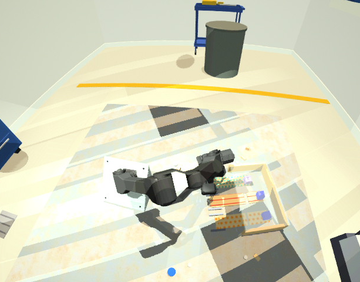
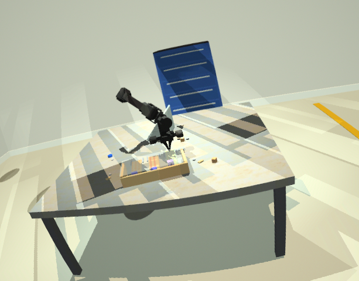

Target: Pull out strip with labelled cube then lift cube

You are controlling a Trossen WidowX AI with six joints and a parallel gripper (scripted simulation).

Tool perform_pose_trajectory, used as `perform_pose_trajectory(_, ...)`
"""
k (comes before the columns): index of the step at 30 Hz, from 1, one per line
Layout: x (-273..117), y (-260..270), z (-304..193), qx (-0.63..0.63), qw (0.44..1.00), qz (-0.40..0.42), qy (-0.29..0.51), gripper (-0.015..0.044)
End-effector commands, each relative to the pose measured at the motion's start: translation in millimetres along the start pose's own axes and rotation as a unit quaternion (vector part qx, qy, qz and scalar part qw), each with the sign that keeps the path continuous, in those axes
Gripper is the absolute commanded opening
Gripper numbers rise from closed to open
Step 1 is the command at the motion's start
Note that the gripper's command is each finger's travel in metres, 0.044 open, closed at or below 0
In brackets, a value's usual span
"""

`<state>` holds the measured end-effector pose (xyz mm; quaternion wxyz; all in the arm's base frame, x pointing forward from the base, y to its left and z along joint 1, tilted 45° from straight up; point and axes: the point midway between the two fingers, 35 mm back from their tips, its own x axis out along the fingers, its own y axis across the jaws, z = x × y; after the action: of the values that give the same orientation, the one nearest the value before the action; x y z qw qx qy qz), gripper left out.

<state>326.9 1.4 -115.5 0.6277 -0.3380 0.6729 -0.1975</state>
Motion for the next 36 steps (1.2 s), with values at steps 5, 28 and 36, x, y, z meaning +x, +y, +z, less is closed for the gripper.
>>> perform_pose_trajectory(5,3.7,0.1,-19.0,-0.002,1.0,0.002,0.01,0.0)
perform_pose_trajectory(28,3.4,0.2,-53.3,-0.003,1.0,0.002,0.011,0.0)
perform_pose_trajectory(36,3.2,0.3,-65.6,-0.003,1.0,0.002,0.011,0.0)
